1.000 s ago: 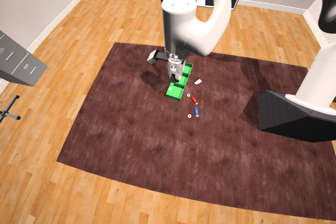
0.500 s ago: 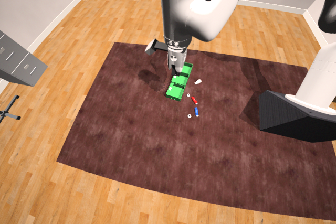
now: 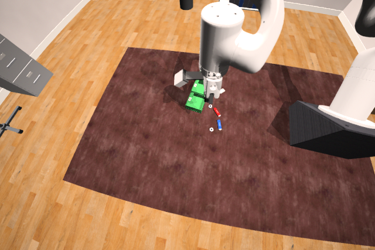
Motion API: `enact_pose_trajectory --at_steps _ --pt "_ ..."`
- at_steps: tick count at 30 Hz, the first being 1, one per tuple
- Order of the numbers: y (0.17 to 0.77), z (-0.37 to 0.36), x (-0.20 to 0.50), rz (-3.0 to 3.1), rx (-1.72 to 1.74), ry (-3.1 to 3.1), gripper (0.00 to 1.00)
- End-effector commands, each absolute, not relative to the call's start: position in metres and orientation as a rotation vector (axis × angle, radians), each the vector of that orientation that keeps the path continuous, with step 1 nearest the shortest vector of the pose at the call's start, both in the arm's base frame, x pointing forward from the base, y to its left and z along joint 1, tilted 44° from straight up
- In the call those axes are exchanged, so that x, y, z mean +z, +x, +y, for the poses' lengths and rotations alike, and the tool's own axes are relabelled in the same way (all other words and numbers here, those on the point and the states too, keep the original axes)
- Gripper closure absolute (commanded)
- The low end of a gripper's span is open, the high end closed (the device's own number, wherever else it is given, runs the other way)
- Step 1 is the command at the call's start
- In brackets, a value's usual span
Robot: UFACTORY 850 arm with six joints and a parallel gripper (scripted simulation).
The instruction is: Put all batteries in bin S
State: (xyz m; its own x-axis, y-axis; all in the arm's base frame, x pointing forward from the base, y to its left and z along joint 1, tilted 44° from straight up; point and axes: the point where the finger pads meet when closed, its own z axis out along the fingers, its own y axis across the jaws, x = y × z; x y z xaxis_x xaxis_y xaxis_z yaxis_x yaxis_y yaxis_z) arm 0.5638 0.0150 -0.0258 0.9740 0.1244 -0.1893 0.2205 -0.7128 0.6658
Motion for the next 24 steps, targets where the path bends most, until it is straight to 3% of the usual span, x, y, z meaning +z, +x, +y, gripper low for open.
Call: enact_pose_trajectory --at_steps 1,12,24 --pt "0.545 0.013 -0.048 0.428 -0.235 2.354 0.72" --pt "0.481 0.005 -0.114 0.766 -0.373 2.286 0.72" --pt "0.481 0.005 -0.115 1.117 -0.503 2.168 0.72"
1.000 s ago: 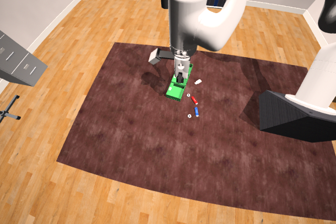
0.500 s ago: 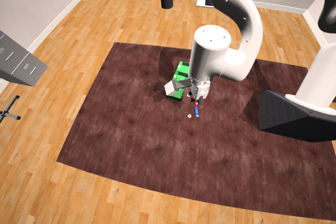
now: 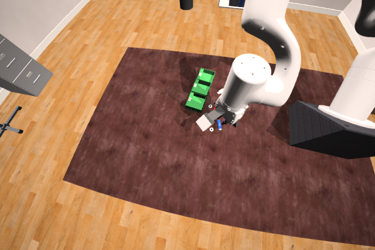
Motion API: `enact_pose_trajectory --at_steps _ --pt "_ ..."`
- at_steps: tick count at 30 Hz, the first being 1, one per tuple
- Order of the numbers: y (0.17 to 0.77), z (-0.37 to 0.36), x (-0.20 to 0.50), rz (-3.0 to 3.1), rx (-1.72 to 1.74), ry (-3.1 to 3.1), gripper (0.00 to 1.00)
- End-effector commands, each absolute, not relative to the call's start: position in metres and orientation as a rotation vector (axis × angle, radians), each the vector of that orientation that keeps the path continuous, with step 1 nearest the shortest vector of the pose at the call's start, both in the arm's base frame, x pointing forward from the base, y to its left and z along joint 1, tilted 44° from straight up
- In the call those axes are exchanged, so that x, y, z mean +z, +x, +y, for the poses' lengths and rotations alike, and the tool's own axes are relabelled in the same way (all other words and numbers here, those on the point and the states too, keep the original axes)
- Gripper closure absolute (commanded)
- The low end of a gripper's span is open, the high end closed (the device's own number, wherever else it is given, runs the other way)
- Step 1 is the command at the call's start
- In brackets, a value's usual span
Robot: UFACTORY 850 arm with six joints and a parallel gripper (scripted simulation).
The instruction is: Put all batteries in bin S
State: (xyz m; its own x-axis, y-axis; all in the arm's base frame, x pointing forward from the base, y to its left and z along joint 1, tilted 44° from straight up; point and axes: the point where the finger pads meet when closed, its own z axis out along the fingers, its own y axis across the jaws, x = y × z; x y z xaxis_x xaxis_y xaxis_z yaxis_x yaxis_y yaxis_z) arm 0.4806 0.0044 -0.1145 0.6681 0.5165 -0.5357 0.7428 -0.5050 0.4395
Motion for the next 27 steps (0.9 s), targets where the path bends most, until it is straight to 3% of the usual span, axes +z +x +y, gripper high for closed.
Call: enact_pose_trajectory --at_steps 1,27 --pt "0.4808 0.0049 -0.1150 1.147 -0.512 2.156 0.72" --pt "0.4809 0.0049 -0.1150 1.795 -0.738 1.780 0.72"
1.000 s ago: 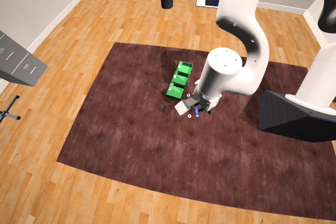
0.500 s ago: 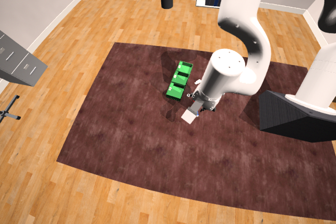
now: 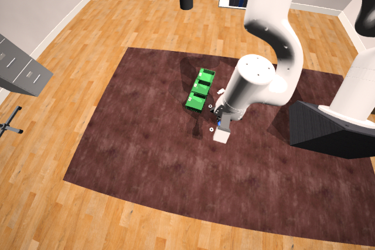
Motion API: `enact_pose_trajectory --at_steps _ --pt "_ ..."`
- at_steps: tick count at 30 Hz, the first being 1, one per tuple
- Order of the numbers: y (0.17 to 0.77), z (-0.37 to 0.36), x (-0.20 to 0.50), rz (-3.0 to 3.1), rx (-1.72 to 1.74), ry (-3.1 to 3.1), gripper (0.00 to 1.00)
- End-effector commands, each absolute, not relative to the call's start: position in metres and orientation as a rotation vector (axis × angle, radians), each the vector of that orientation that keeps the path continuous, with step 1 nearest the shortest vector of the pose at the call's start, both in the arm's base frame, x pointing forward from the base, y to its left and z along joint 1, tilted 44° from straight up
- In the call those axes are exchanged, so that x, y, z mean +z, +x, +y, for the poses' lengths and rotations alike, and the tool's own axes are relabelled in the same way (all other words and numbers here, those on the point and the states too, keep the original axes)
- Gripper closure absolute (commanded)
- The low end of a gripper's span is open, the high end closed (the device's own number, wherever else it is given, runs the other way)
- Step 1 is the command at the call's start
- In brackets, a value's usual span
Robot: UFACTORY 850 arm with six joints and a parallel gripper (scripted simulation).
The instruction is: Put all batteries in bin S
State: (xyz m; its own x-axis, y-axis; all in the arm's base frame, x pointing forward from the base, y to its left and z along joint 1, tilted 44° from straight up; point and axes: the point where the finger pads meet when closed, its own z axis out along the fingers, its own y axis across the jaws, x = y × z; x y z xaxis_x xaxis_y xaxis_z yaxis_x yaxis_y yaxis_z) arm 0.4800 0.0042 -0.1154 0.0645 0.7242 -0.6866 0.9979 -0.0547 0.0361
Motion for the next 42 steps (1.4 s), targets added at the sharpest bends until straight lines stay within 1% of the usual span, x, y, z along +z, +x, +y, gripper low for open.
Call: enact_pose_trajectory --at_steps 1,9,42 --pt "0.4809 0.0049 -0.1150 1.869 -0.768 1.724 0.72" --pt "0.4809 0.0049 -0.1150 2.049 -0.856 1.577 0.72" --pt "0.4809 0.0049 -0.1150 2.052 -0.857 1.575 0.72"
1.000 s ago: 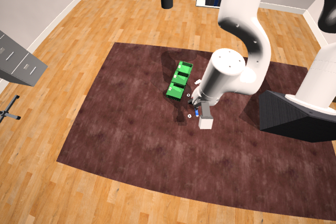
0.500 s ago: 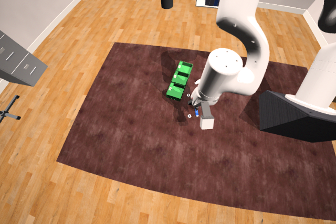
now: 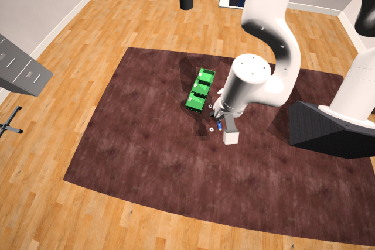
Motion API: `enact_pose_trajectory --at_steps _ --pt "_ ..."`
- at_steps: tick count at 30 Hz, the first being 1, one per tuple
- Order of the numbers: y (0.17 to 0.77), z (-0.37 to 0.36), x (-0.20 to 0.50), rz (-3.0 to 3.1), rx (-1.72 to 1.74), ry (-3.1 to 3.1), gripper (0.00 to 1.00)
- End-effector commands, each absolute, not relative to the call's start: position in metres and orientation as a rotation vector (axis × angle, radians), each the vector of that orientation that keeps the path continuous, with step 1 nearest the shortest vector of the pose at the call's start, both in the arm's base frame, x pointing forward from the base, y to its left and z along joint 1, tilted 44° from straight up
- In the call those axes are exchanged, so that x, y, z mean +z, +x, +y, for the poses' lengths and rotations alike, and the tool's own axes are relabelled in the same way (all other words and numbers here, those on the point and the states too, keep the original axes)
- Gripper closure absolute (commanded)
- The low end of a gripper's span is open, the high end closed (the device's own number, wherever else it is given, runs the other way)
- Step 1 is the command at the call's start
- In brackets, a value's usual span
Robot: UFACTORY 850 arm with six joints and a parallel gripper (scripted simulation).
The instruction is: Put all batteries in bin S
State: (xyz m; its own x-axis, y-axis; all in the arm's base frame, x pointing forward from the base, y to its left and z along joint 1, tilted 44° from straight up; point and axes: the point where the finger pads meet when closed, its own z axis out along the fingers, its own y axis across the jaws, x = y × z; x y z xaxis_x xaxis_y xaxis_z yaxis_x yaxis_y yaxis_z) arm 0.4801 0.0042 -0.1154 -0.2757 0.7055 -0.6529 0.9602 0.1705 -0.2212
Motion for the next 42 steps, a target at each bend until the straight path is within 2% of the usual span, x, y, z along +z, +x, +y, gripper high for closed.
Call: enact_pose_trajectory --at_steps 1,21,42 --pt "0.481 0.005 -0.115 2.052 -0.857 1.575 0.72" --pt "0.478 -0.038 -0.160 2.052 -0.858 1.574 0.72" --pt "0.478 -0.046 -0.169 2.052 -0.858 1.574 0.72"
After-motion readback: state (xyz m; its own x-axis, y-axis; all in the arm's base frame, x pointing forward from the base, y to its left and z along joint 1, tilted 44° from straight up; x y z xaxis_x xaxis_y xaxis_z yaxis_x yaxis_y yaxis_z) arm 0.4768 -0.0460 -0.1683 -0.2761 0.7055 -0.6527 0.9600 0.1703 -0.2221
